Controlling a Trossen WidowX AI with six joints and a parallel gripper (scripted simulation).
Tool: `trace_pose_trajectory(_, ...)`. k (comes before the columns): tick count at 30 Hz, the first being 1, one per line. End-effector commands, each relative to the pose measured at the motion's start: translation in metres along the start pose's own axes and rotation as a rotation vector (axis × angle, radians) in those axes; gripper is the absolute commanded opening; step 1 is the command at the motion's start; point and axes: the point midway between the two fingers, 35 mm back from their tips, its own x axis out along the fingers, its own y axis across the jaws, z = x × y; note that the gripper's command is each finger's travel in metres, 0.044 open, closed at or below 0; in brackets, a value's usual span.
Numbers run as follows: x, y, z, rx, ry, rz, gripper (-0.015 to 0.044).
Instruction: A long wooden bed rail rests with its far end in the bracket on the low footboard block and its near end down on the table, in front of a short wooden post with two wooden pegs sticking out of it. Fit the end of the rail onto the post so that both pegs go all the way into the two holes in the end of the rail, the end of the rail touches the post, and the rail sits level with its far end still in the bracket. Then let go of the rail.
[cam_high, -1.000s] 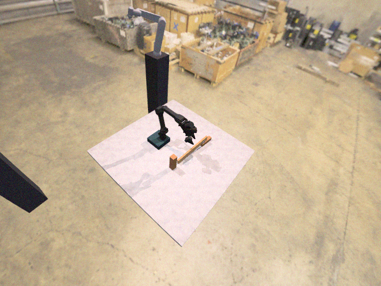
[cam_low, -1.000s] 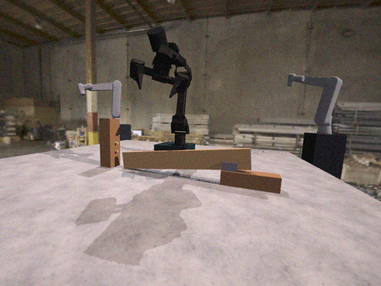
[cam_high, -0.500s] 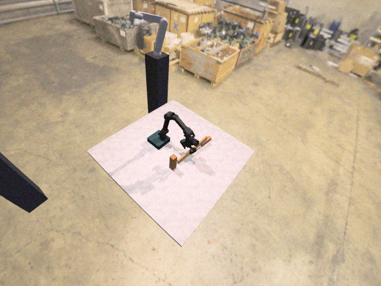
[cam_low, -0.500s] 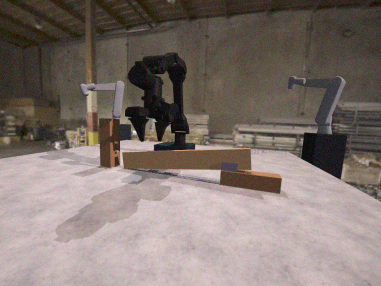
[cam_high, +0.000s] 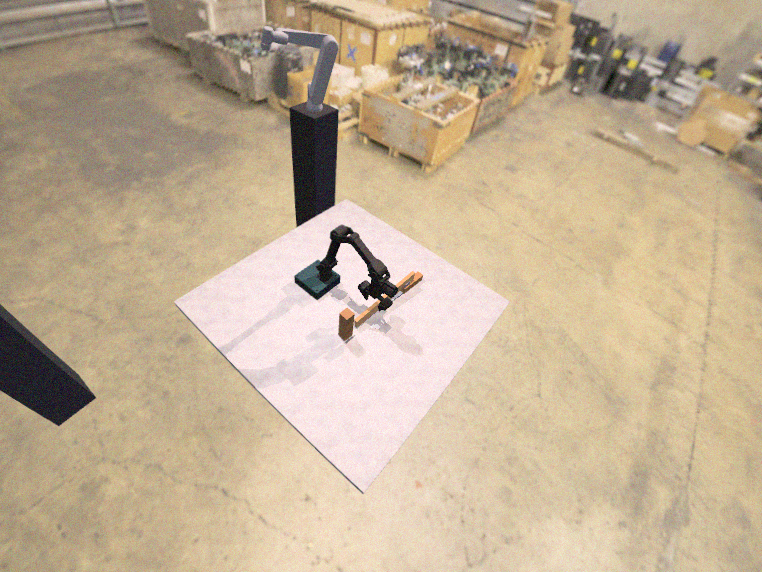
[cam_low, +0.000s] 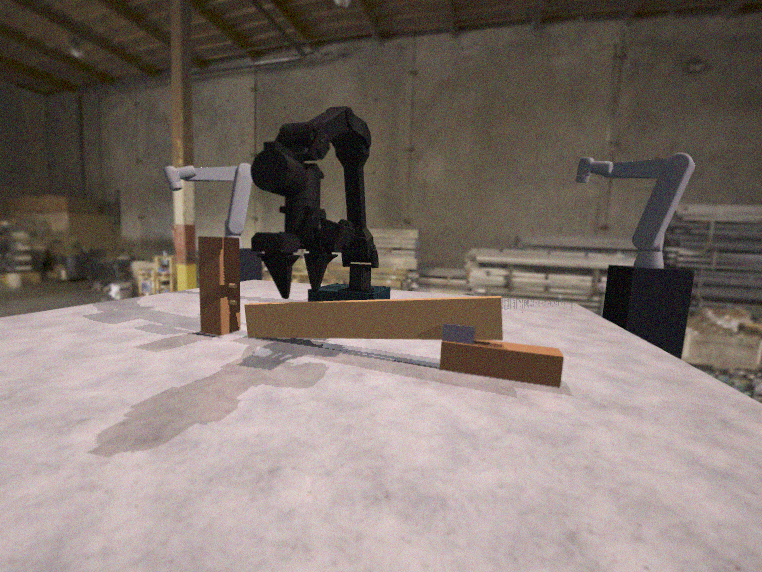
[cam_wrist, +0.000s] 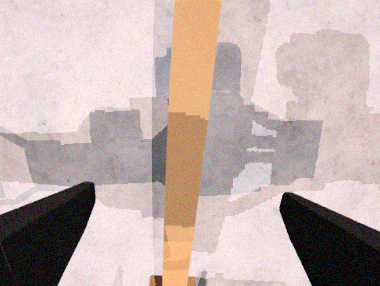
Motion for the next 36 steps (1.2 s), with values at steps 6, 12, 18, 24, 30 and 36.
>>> trace_pose_trajectory(6,0.016,0.001,-0.001,-0.004,0.004,0.008,0.044)
trace_pose_trajectory(12,0.026,0.001,-0.001,-0.004,0.004,0.008,0.044)
trace_pose_trajectory(18,0.036,0.001,-0.002,-0.004,0.004,0.008,0.044)
trace_pose_trajectory(24,0.045,0.002,-0.002,-0.004,0.004,0.008,0.044)
trace_pose_trajectory(30,0.055,0.003,-0.002,-0.004,0.004,0.009,0.044)
trace_pose_trajectory(36,0.063,0.004,-0.003,-0.004,0.004,0.009,0.044)
